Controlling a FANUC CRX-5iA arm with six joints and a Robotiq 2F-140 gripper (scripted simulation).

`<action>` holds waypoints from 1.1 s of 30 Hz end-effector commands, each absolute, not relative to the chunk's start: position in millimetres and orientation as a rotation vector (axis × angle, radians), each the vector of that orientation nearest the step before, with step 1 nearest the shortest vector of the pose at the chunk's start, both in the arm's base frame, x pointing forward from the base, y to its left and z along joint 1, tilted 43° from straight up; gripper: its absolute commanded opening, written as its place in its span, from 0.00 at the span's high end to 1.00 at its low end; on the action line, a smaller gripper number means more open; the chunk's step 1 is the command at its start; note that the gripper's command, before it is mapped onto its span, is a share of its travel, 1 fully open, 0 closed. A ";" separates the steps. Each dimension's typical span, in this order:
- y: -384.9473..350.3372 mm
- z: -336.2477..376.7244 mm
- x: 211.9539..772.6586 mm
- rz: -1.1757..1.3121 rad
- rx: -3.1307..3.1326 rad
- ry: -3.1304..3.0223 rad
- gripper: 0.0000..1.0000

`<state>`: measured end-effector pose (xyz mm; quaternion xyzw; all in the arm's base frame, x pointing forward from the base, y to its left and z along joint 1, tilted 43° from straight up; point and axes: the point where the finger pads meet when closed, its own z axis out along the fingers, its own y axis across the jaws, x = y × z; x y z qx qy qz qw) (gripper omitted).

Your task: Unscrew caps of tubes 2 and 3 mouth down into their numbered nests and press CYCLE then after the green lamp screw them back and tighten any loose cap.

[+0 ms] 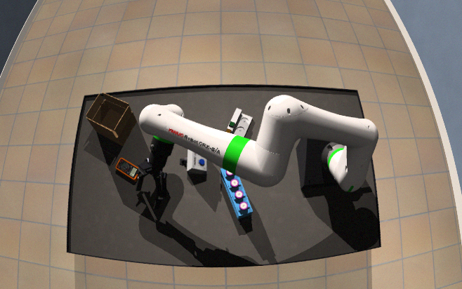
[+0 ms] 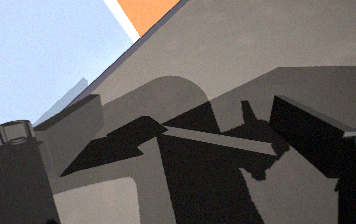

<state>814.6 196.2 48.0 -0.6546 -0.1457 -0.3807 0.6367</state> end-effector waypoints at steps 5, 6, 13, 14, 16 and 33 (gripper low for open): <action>195.0 49.3 815.3 -0.872 -1.495 -0.333 0.00; 195.0 49.3 815.3 -0.872 -1.495 -0.333 0.00; 195.0 49.3 815.3 -0.872 -1.495 -0.333 0.00; 195.0 49.3 815.3 -0.872 -1.495 -0.333 0.00; 195.0 49.3 815.3 -0.872 -1.495 -0.333 0.00; 195.0 49.3 815.3 -0.872 -1.495 -0.333 0.59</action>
